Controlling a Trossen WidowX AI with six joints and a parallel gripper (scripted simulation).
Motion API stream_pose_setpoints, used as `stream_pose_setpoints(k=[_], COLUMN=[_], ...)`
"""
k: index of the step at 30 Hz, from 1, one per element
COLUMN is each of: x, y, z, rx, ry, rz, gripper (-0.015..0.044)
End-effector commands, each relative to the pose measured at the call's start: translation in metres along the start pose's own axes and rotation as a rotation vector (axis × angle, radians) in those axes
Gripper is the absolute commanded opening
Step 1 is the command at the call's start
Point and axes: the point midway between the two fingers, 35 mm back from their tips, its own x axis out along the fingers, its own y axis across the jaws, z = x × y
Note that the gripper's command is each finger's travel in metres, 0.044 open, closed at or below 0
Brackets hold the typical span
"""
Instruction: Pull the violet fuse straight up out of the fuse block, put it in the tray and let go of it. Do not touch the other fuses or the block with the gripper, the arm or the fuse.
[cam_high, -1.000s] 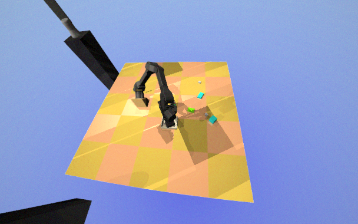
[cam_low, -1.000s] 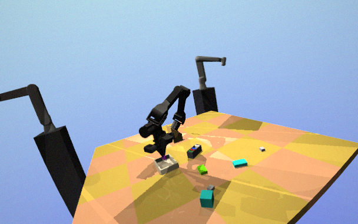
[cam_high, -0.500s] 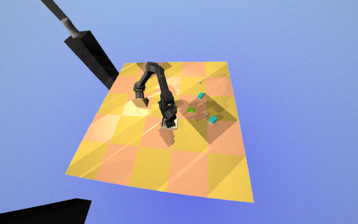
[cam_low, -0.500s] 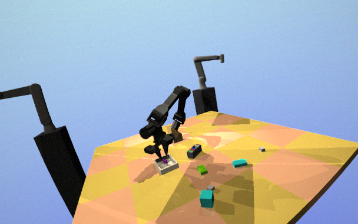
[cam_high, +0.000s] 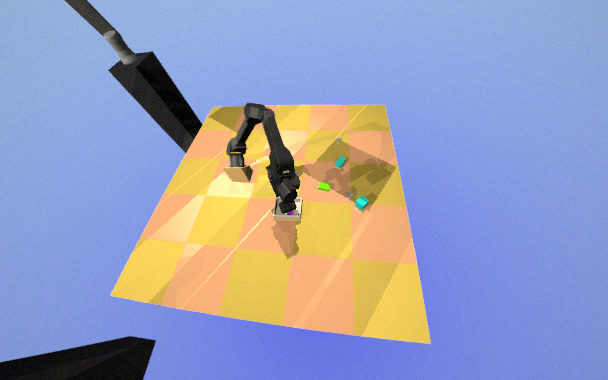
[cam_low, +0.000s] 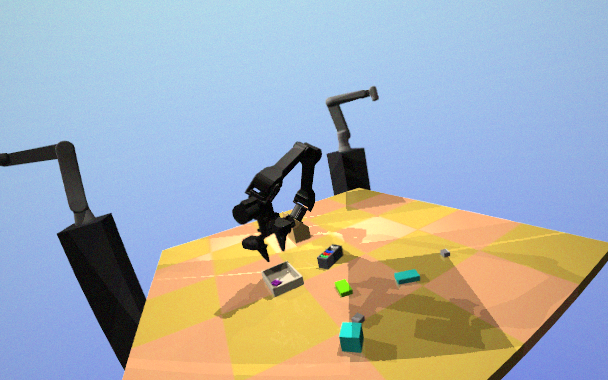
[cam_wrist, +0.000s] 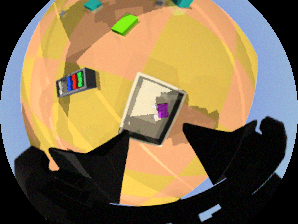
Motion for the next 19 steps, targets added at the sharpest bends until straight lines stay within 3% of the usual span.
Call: stream_pose_setpoints(k=[1, 19], x=[-0.0014, 0.0], y=[0.0, 0.0001], z=[-0.0003, -0.0001], rx=[-0.007, 0.0], ry=[0.004, 0.001], rz=[0.0, 0.001], gripper=[0.033, 0.033])
